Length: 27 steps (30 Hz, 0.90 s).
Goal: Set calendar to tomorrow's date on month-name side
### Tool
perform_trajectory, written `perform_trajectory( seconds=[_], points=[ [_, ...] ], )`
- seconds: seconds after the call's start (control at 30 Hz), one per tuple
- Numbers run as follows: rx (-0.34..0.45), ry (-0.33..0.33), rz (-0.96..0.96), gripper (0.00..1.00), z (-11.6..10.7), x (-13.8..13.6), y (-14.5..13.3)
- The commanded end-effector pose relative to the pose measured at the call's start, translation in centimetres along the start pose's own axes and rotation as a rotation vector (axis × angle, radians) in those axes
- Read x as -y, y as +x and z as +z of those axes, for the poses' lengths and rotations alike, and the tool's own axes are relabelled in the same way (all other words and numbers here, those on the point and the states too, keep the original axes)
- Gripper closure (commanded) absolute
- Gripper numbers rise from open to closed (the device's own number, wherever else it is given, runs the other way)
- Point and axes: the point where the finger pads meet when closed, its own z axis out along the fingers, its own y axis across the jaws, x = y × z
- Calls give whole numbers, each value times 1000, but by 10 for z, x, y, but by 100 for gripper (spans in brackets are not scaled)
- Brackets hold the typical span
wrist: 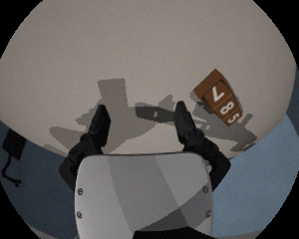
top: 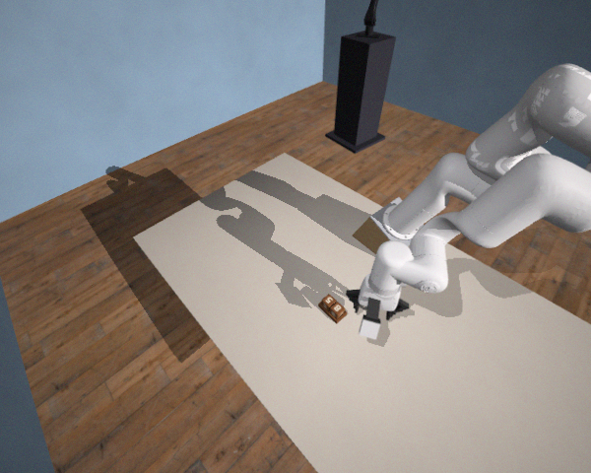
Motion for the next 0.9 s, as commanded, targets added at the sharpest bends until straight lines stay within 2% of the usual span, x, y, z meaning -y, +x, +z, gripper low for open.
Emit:
perform_trajectory(
  seconds=[0.0, 0.43, 0.6, 0.87],
  points=[
    [-2, -1, 0, 0, 0, 0, 1],
    [-2, -1, 0, 0, -3, 0, 1],
    [-2, -1, 0, 0, -10, 0, 1],
    [-2, -1, 0, 0, -35, 0, 1]
  ],
)
